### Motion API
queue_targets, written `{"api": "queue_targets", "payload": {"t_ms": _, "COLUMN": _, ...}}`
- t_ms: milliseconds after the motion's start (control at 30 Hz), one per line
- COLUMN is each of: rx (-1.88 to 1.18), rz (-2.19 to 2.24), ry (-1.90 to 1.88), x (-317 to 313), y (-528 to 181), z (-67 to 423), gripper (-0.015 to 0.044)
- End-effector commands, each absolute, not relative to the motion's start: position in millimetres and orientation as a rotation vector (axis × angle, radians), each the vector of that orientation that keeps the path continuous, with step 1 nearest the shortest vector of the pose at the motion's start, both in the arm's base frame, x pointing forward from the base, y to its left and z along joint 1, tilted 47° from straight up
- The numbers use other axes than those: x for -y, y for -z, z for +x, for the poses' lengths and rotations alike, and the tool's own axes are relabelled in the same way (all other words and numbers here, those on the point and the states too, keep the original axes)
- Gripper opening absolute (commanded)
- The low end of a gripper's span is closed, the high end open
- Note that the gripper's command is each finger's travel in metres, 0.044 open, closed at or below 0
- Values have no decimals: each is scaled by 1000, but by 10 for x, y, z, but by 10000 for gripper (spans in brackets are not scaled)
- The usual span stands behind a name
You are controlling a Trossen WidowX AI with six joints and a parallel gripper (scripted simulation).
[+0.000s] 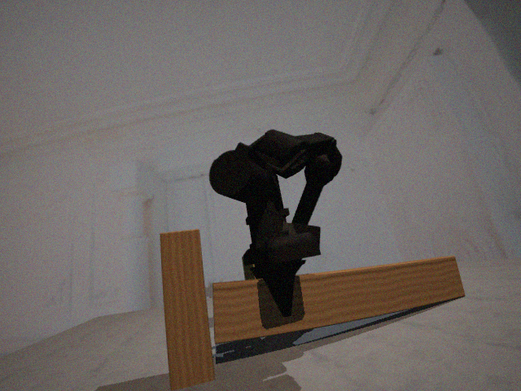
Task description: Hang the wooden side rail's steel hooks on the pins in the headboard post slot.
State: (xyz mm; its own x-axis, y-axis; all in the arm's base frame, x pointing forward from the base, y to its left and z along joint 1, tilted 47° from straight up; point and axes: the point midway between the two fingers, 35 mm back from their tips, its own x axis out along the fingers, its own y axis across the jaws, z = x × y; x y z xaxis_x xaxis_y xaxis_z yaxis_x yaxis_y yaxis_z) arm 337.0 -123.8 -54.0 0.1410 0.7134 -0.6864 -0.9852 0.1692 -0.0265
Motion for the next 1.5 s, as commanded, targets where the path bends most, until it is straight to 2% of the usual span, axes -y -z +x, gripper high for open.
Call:
{"api": "queue_targets", "payload": {"t_ms": 0, "rx": -612, "rz": -552, "ry": -1309, "x": 1293, "y": 548, "z": 3343, "gripper": 0}}
{"api": "queue_targets", "payload": {"t_ms": 1467, "rx": -612, "rz": -553, "ry": -1309, "x": 1339, "y": 554, "z": 3369, "gripper": 0}}
